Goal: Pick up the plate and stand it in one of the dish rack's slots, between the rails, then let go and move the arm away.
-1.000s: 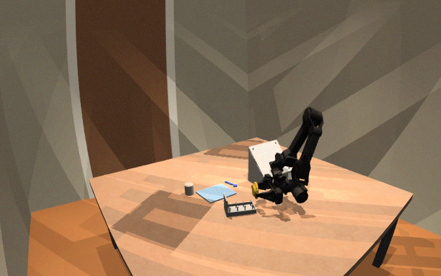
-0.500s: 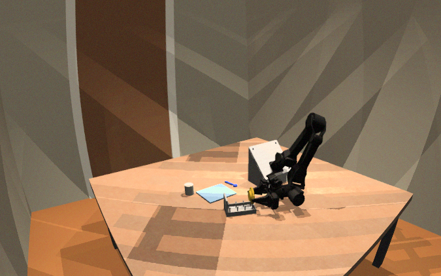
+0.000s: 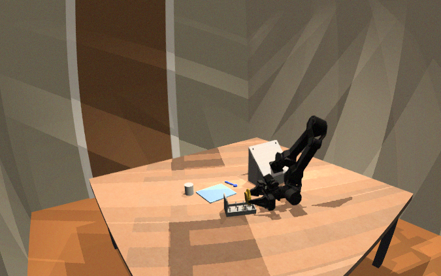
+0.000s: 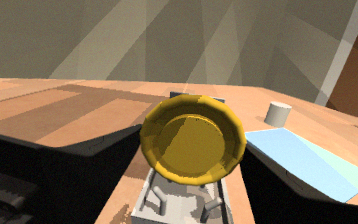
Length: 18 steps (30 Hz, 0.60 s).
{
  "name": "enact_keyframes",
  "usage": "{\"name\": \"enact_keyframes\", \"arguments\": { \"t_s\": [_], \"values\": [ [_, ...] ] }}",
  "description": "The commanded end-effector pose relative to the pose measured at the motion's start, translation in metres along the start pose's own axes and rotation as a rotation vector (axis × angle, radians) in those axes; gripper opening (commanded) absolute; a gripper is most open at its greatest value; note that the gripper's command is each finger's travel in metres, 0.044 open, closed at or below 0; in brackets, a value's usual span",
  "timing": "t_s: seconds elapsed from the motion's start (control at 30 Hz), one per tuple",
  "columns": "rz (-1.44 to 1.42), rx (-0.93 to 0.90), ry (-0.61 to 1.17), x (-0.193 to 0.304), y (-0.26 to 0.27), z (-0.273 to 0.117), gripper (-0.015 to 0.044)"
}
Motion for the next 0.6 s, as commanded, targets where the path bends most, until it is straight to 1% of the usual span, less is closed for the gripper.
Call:
{"name": "enact_keyframes", "arguments": {
  "t_s": [0.0,0.53,0.57],
  "values": [
    [0.003,0.0,-0.002,0.0138,-0.0022,0.0005,0.0],
    [-0.019,0.004,0.009,0.0143,-0.0057,0.0,0.0],
    [-0.016,0.003,0.009,0.0144,-0.0053,0.0,0.0026]
  ]
}}
Point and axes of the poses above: the point midway between the two fingers, 35 mm back from their tips, its own z axis out along the fingers, its own y axis across the jaws, x = y × z, the point moved 2 cm from there along -z, back along the fingers, and after that the axes turned 2 degrees about -z, right-handed, at the moved point
